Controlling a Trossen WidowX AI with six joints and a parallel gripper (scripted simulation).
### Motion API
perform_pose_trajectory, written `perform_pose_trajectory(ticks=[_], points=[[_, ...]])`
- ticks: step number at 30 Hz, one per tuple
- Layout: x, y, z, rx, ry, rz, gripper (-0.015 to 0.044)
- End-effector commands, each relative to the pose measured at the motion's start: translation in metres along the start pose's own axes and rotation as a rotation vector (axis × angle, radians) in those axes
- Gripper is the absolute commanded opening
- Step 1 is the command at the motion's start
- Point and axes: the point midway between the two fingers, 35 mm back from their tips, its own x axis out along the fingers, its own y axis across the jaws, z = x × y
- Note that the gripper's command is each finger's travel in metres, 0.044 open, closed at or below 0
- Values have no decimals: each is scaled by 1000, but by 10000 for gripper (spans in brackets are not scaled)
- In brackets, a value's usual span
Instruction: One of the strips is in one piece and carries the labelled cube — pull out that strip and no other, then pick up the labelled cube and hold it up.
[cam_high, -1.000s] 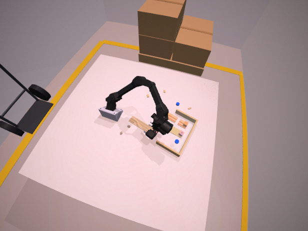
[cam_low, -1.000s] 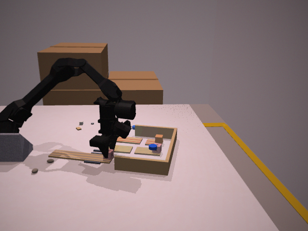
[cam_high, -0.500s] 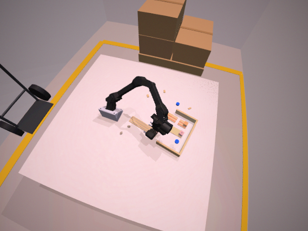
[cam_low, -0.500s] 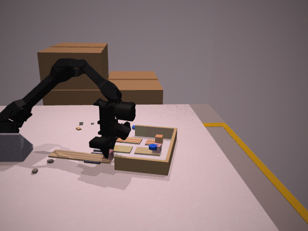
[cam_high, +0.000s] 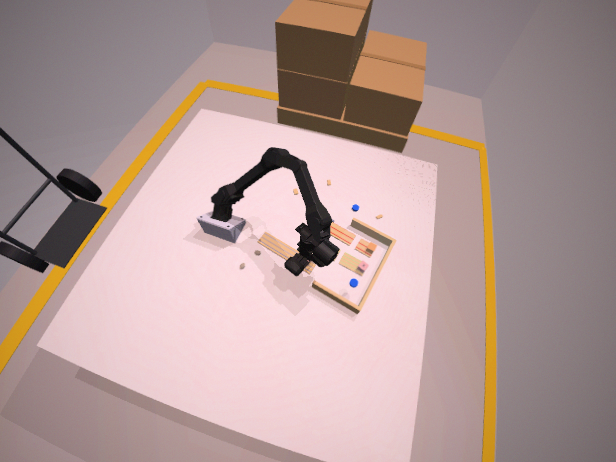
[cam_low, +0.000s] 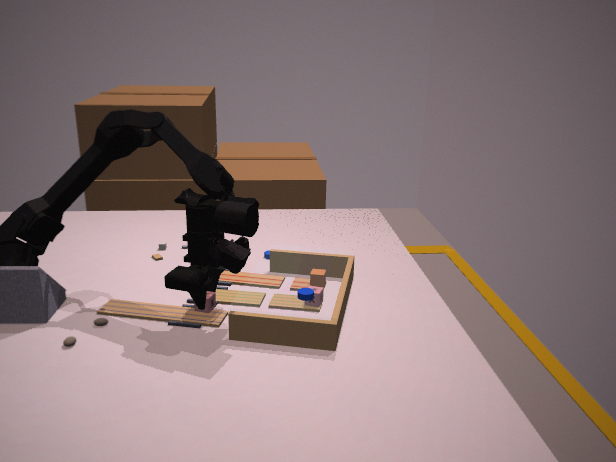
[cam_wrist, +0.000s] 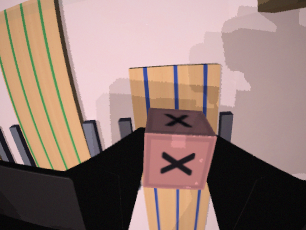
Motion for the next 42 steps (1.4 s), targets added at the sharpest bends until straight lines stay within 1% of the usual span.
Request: perform_pose_trajectory(ticks=[1, 6, 10, 19, 22, 28, 42], points=[[-15, -4, -16, -1, -5, -4, 0], [-27, -9, -37, 3, -2, -2, 0], [-28, -10, -40, 3, -2, -2, 0], [-27, -17, -68, 4, 0, -2, 0], [-31, -17, -69, 4, 0, -3, 0], [-62, -17, -69, 5, 0, -4, 0], [-63, -17, -69, 5, 0, -4, 0]])
